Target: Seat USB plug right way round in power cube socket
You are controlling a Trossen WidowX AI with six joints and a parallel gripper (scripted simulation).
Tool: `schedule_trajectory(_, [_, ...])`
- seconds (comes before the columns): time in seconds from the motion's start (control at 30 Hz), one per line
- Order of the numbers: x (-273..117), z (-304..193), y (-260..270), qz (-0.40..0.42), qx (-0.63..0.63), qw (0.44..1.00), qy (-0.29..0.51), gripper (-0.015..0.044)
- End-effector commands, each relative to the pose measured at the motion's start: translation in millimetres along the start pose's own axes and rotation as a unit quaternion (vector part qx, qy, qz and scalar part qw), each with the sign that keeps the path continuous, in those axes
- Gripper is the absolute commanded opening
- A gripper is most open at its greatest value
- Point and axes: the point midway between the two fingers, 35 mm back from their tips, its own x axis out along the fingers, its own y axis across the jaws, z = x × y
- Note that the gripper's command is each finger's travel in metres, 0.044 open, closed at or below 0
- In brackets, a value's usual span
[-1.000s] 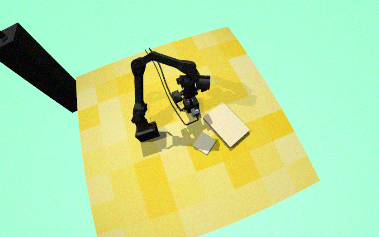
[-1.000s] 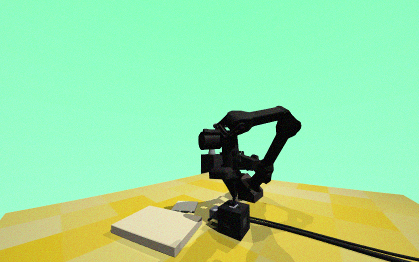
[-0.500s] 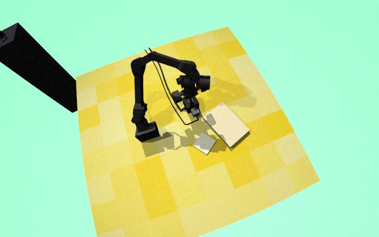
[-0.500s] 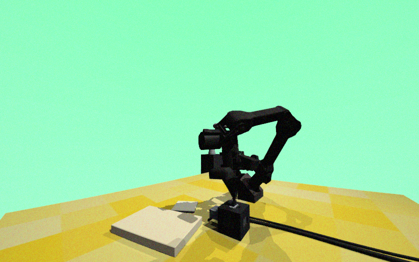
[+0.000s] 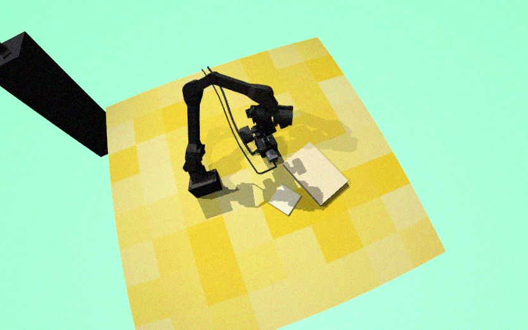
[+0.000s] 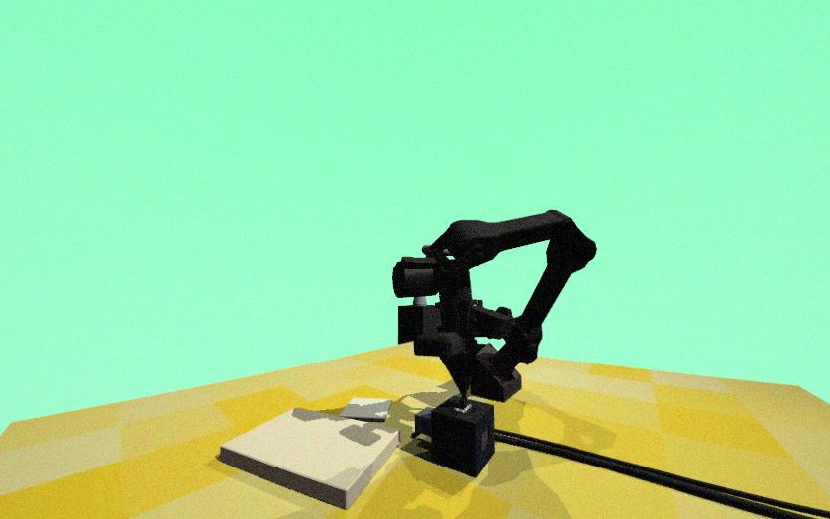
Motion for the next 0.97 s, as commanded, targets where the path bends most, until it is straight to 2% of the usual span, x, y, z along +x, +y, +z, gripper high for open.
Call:
schedule_trajectory(0.0, [0,0,0,-0.001,0.0,1.0,0.0,0.0095])
schedule_trajectory(0.93, [-11,1,0,-0.001,-0.001,1.0,0.0,0.0095])
